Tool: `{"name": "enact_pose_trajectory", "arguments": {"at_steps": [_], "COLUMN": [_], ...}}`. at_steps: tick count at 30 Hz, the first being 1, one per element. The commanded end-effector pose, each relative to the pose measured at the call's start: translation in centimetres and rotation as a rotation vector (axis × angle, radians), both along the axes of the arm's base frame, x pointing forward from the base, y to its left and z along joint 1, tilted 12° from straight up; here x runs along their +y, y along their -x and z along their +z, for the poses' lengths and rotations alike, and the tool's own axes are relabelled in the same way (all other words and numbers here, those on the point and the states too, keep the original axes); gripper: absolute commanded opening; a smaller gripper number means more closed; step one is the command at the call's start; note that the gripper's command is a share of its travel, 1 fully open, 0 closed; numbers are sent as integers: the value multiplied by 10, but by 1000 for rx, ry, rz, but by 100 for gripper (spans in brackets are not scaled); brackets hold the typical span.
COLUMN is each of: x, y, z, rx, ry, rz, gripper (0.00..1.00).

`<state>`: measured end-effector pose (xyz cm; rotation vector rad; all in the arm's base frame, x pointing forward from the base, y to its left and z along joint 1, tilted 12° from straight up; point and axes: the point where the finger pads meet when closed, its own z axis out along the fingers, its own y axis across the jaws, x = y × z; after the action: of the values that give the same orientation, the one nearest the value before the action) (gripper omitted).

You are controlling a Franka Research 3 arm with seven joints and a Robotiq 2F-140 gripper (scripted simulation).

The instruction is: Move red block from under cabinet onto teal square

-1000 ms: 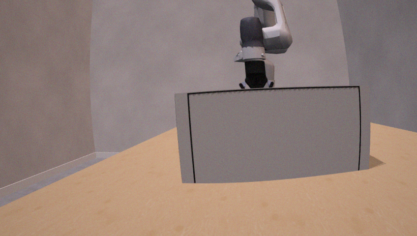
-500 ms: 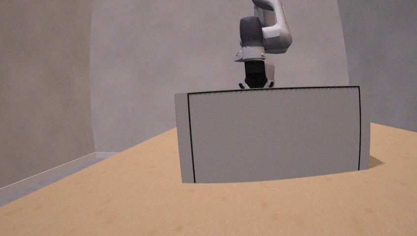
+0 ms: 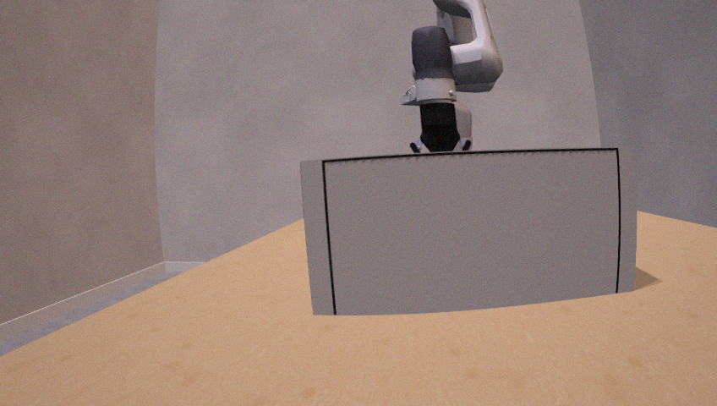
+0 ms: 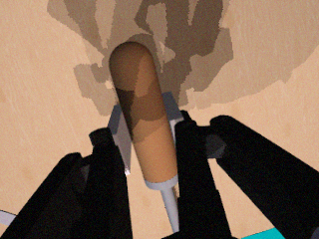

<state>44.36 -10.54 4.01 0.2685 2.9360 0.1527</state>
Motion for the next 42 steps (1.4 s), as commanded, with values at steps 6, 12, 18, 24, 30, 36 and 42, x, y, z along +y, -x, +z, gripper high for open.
{"name": "enact_pose_trajectory", "arguments": {"at_steps": [6, 12, 18, 24, 30, 36, 42], "x": [-5, -7, -10, -13, -15, -19, -23], "y": [-17, -27, -43, -61, -73, -91, -109], "z": [3, 5, 8, 11, 13, 17, 20], "rx": [4, 4, 4, 4, 4, 4, 4], "ry": [-2, -2, -2, -2, -2, -2, -2], "rz": [-15, -15, -15, -15, -15, -15, -14], "gripper": [0, 0, 0, 0, 0, 0, 0]}}
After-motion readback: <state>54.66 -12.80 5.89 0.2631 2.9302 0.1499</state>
